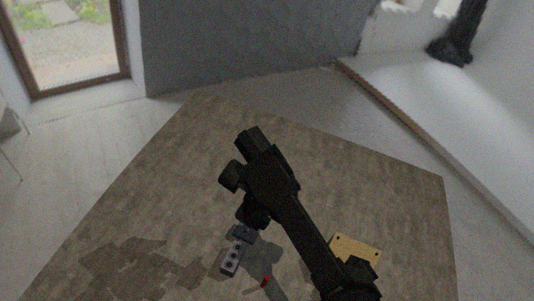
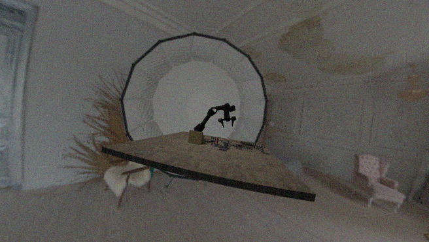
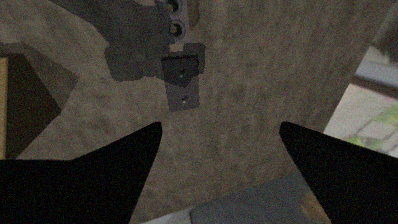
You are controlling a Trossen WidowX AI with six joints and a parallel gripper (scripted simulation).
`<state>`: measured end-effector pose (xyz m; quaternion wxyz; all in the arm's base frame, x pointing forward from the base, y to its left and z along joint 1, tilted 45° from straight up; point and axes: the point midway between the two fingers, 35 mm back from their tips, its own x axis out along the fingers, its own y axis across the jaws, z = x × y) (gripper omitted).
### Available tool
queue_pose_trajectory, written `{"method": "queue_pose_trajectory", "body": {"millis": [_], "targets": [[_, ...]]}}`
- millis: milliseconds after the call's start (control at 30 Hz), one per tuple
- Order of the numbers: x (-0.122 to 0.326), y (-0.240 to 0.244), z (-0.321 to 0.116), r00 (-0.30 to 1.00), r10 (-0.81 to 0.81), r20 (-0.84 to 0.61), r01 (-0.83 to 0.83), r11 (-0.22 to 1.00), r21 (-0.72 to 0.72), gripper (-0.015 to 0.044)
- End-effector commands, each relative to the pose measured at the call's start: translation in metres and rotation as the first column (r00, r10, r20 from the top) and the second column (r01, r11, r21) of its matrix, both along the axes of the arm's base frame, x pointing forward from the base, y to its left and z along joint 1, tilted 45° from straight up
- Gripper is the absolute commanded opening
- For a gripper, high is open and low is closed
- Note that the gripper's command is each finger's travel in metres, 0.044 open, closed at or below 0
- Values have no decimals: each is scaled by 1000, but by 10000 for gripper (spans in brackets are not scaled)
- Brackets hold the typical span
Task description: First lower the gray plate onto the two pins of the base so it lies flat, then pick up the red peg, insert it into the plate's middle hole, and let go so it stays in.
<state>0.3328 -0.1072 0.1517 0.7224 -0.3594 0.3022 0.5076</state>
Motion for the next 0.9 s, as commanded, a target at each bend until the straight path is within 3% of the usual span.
{"method": "queue_pose_trajectory", "body": {"millis": [0, 100, 300, 500, 867], "targets": [[5, 71, -1, 981, 178, -75, -167, 977, 132, 440], [3, 101, -1, 961, 255, -107, -231, 954, 192, 440], [3, 104, -3, 960, 260, -109, -235, 952, 195, 440], [6, 147, -45, 960, 260, -107, -236, 952, 197, 440], [8, 160, -57, 960, 260, -106, -236, 951, 198, 440]]}}
